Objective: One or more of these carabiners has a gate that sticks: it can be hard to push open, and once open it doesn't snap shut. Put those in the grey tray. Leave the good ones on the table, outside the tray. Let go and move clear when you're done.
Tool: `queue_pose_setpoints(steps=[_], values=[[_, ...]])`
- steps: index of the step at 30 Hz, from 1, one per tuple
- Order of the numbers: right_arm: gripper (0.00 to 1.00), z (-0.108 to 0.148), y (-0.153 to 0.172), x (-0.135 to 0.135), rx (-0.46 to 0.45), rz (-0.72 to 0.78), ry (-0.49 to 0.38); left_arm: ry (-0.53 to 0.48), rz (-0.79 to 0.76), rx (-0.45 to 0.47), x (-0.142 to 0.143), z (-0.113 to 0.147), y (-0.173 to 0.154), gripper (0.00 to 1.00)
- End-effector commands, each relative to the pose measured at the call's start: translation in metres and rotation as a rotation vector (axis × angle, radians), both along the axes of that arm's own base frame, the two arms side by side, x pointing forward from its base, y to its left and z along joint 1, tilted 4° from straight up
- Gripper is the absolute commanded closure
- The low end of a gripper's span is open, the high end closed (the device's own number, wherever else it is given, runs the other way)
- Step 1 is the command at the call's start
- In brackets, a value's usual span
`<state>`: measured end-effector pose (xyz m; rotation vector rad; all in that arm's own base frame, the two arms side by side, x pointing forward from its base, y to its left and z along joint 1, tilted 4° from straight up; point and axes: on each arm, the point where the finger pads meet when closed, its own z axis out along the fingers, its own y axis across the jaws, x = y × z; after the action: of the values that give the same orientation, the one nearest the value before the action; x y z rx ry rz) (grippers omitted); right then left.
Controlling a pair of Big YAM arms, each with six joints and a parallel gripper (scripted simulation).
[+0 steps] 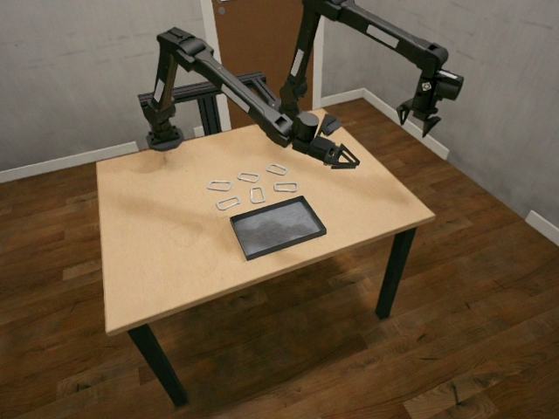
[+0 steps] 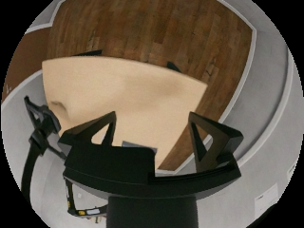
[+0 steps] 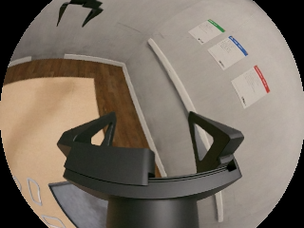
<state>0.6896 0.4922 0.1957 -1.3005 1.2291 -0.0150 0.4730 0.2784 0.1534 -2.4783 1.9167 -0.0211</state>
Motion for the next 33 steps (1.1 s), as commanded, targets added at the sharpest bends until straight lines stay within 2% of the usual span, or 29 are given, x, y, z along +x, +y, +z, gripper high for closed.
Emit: queue_pose_setpoints(steps=[1, 18, 19, 20, 24, 28, 32, 33], values=[[0.00, 0.011, 0.001, 0.000, 0.009, 0.001, -0.014, -0.011, 0.000, 0.007, 0.001, 0.006, 0.001, 0.00], [0.00, 0.011, 0.001, 0.000, 0.009, 0.001, -0.014, -0.011, 0.000, 0.007, 0.001, 0.006, 0.001, 0.00], [0.00, 0.011, 0.001, 0.000, 0.009, 0.001, -0.014, 0.018, -0.020, -0.011, -0.007, -0.001, -0.010, 0.11], [0.00, 0.011, 0.001, 0.000, 0.009, 0.001, -0.014, 0.016, -0.034, -0.008, -0.008, 0.004, -0.015, 0.21], [0.00, 0.011, 0.001, 0.000, 0.009, 0.001, -0.014, 0.105, -0.104, -0.050, -0.030, -0.008, -0.053, 0.21], [0.00, 0.011, 0.001, 0.000, 0.009, 0.001, -0.014, 0.258, -0.254, -0.113, -0.077, -0.038, -0.129, 0.21], [0.00, 0.011, 0.001, 0.000, 0.009, 0.001, -0.014, 0.339, -0.433, -0.142, -0.127, -0.076, -0.202, 0.21], [0.00, 0.011, 0.001, 0.000, 0.009, 0.001, -0.014, 0.339, -0.433, -0.142, -0.127, -0.076, -0.202, 0.21]])
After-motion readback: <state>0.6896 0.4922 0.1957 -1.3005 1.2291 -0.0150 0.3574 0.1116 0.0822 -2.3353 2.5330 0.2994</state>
